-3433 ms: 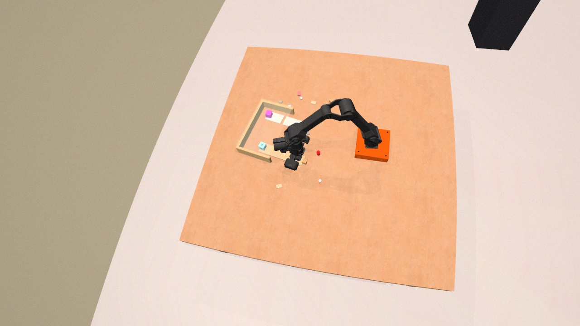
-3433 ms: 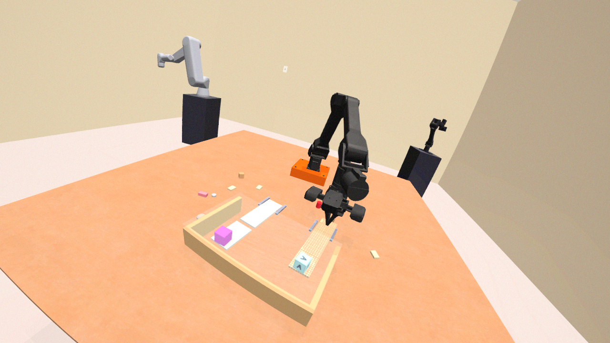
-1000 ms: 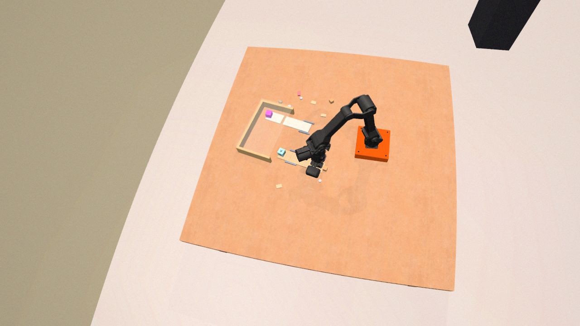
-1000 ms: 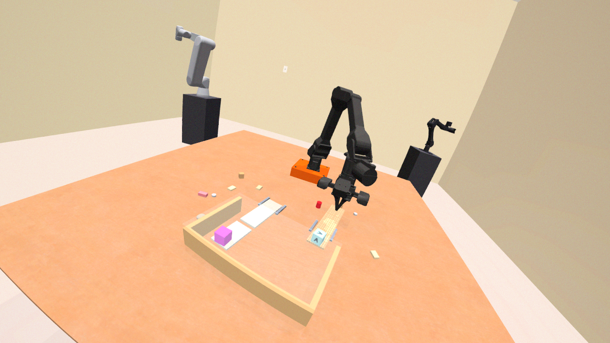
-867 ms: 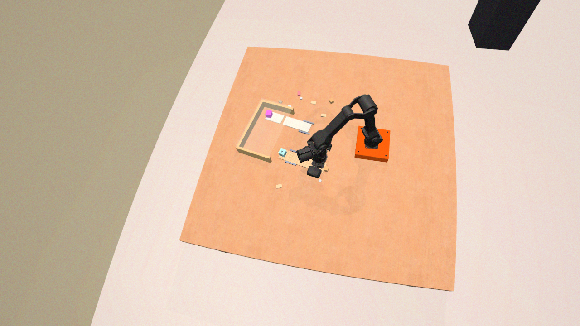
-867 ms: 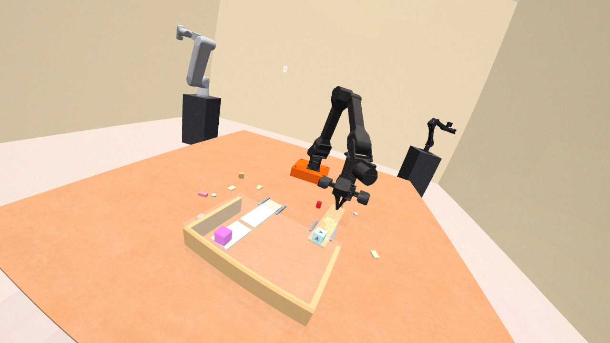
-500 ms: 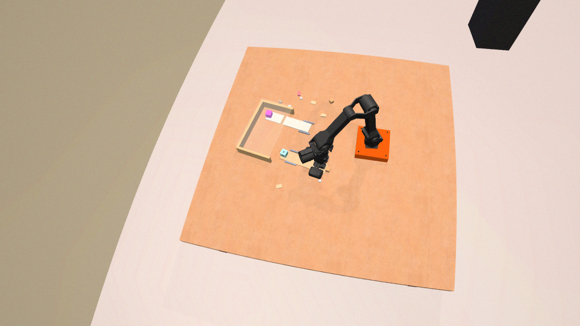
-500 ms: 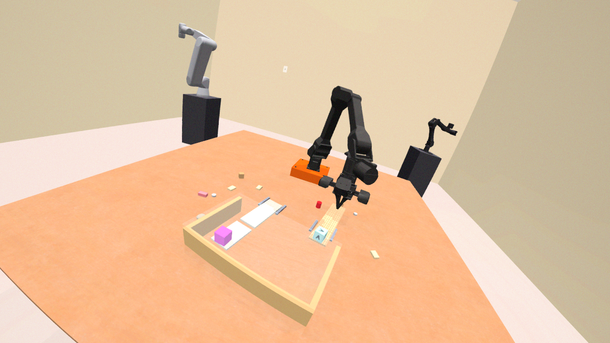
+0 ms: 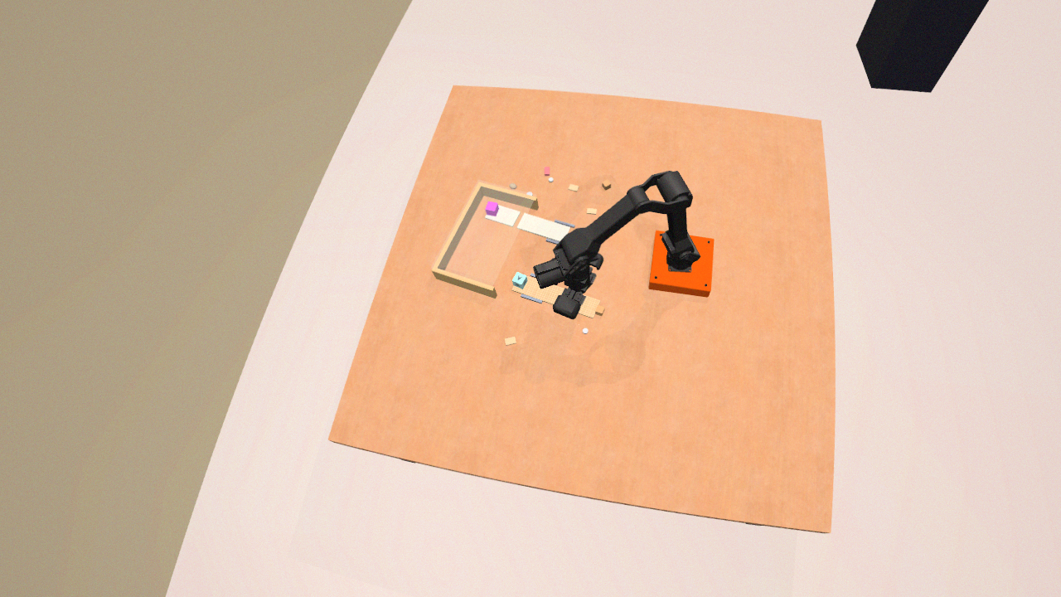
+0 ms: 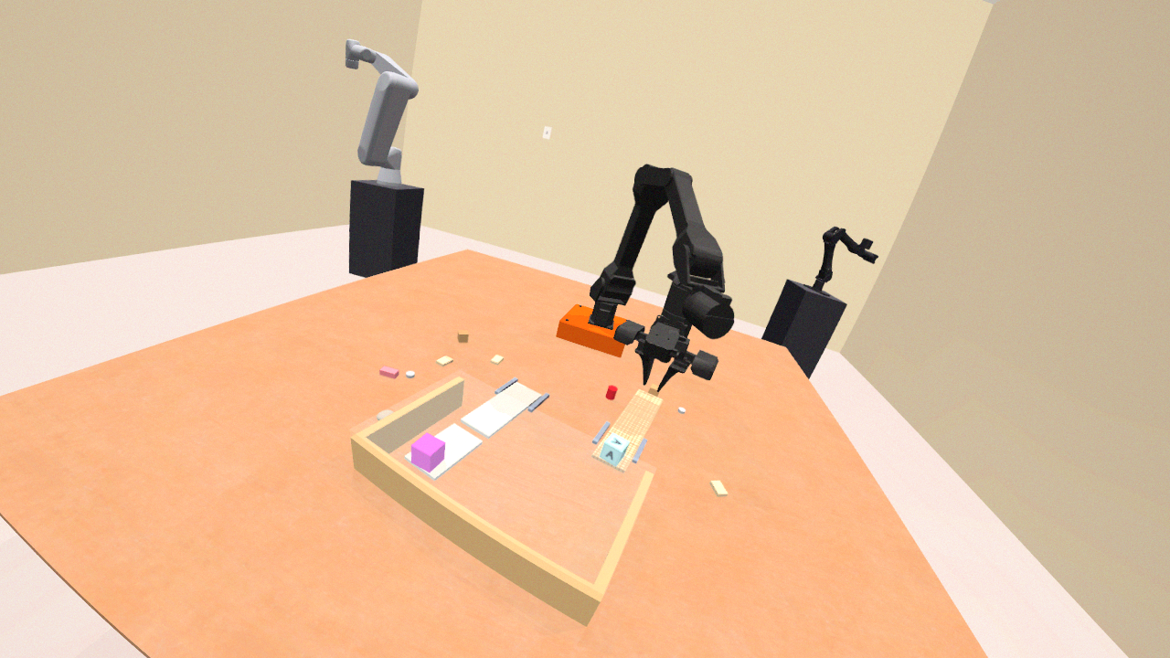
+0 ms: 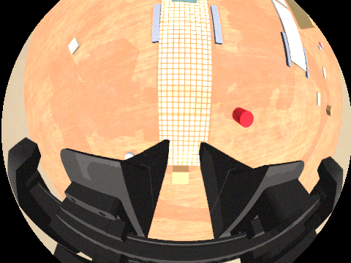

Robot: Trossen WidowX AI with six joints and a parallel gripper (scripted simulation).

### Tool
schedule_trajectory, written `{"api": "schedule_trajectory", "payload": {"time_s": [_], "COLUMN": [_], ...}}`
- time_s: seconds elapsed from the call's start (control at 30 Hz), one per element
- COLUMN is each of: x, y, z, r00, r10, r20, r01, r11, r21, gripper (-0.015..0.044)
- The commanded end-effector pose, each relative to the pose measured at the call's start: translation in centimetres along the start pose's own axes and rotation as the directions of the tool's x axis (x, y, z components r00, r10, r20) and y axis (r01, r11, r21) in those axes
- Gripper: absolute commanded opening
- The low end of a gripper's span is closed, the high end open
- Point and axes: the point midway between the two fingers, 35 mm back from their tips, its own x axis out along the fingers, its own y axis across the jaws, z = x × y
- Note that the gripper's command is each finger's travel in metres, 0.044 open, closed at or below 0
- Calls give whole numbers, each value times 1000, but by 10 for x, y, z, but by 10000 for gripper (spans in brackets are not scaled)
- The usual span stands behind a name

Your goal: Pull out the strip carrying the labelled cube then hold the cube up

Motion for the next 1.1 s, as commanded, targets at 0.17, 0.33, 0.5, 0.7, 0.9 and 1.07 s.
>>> {"api": "schedule_trajectory", "payload": {"time_s": [0.17,0.33,0.5,0.7,0.9,1.07], "x": [-4,-7,-10,-14,-17,-20], "y": [3,5,7,8,10,10], "z": [36,57,79,104,130,151], "r00": [1000,1000,1000,1000,1000,1000], "r10": [0,0,0,0,0,0], "r20": [-3,-1,1,3,5,7], "r01": [0,0,0,0,0,0], "r11": [1000,1000,1000,1000,1000,1000], "r21": [29,29,29,29,29,29], "gripper": [341,440,440,440,440,440]}}
